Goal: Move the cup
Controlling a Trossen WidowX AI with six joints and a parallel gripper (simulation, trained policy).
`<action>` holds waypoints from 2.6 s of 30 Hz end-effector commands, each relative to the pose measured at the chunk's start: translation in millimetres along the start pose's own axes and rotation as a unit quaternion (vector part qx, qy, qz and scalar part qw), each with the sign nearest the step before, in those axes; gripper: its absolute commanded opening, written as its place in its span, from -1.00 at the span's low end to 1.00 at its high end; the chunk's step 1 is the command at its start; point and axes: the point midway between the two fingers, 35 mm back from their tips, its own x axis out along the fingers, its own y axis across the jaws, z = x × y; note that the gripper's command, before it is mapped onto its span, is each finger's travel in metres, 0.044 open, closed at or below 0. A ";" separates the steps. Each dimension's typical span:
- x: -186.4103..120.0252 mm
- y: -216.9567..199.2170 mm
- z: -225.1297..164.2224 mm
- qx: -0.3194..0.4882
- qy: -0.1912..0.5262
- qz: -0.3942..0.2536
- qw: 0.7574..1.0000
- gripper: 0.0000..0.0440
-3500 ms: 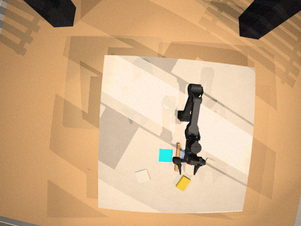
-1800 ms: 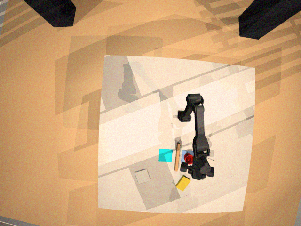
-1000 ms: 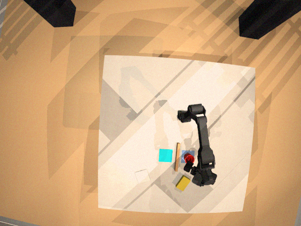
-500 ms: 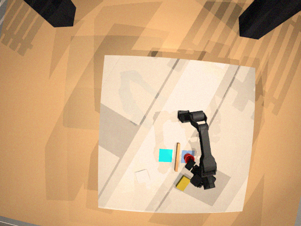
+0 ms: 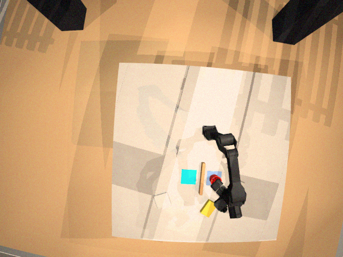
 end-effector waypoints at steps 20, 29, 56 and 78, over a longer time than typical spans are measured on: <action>54.7 -43.7 -14.7 0.027 0.079 -0.167 0.982 -0.33; 78.1 -59.4 -22.4 0.032 0.092 -0.213 0.972 -0.25; 162.4 -99.3 -52.8 -0.002 0.125 -0.268 0.955 -0.32; 149.2 -94.7 -46.9 -0.012 0.111 -0.245 0.963 -1.00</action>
